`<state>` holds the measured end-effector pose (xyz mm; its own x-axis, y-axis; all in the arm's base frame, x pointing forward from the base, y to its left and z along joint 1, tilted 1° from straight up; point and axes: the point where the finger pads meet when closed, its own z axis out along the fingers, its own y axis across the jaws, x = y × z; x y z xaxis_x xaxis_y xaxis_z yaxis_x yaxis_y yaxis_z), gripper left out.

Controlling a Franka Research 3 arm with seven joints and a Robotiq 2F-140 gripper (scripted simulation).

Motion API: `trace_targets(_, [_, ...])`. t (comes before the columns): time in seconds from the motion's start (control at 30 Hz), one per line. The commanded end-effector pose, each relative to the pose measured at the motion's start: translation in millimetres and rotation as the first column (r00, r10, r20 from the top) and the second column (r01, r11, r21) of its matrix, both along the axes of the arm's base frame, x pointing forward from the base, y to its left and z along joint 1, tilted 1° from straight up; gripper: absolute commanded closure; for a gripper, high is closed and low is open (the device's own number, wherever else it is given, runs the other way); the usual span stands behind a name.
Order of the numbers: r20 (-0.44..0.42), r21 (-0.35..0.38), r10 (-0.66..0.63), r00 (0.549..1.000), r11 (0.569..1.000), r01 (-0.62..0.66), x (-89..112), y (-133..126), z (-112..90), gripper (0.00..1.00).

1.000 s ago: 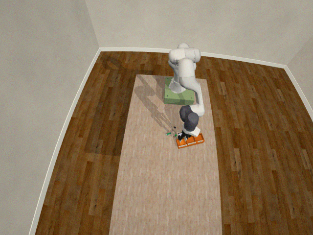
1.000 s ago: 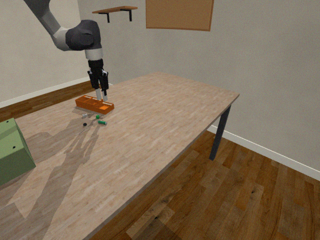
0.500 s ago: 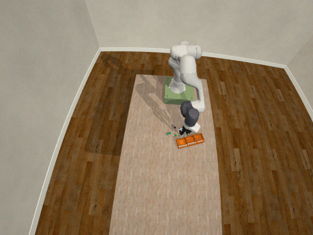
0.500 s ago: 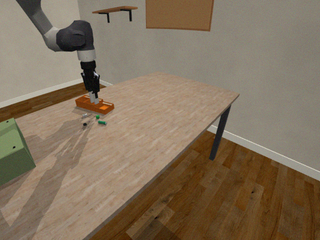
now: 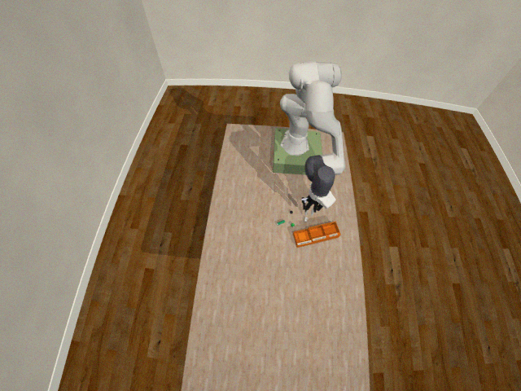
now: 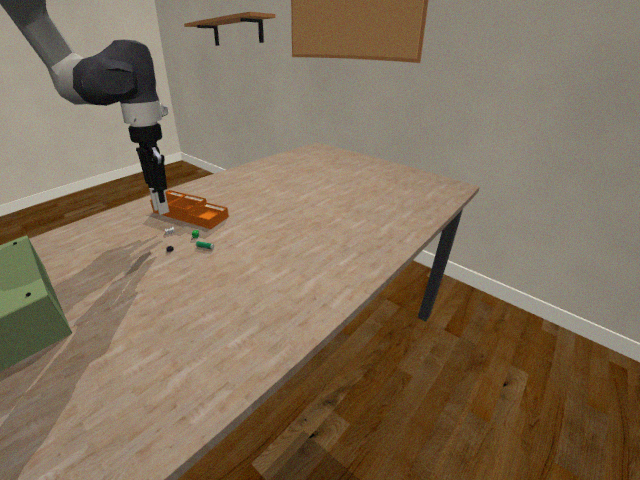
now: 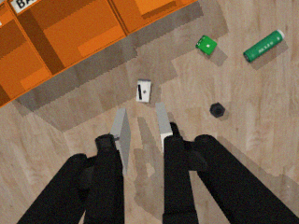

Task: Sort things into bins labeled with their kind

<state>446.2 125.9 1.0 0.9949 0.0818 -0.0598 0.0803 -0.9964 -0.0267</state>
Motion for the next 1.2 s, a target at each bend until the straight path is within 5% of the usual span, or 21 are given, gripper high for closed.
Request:
trace_targets(0.0, [0.025,-0.007,-0.154,0.988,0.988,0.154,4.0,1.0,1.4,0.82])
trace_targets(0.23, [0.043,-0.010,-0.256,0.966,0.967,0.256,6.4,0.5,1.3,0.82])
trace_targets(1.17, [0.043,-0.010,-0.256,0.966,0.967,0.256,6.1,-1.2,1.3,0.82])
